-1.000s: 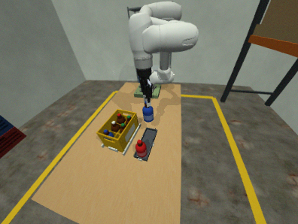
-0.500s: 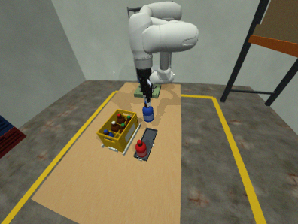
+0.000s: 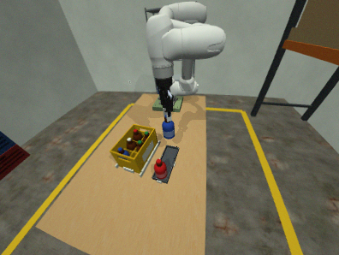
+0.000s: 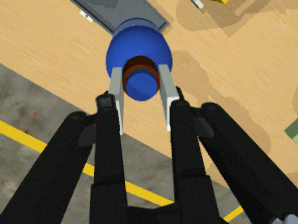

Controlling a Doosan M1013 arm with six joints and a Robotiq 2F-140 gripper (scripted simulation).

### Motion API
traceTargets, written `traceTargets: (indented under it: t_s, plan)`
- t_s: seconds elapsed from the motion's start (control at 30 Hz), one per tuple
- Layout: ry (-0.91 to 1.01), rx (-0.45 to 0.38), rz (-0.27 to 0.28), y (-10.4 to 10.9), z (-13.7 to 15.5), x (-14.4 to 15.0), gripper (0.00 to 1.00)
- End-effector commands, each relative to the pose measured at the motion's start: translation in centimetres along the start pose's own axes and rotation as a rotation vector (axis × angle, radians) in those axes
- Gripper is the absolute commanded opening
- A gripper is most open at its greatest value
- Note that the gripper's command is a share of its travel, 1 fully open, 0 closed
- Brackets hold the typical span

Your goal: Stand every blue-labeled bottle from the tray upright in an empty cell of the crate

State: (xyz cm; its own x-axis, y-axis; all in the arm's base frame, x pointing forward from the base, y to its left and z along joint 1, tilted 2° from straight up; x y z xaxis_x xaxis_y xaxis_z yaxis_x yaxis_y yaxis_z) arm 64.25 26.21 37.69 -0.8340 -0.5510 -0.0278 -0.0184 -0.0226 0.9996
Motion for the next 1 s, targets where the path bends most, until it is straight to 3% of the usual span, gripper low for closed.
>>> traceTargets:
  t_s: [0.0,0.97]
  plan:
    - [0.000,0.000,0.000,0.01,0.00,0.01,0.00]
    - [0.000,0.000,0.000,0.01,-0.68,-0.14,0.00]
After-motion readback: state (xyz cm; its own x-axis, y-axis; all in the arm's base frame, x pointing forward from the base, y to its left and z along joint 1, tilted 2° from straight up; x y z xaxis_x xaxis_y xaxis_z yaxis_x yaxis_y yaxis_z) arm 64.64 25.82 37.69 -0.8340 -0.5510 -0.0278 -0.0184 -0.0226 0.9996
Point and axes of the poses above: the point where the finger pads meet when closed, its own y axis back along the fingers, its own x axis across the jaws, z = x × y, the point moved 6 cm from there along y, back along the fingers, and after that the axes turned 14 degrees about -y, right-handed, at the moved point
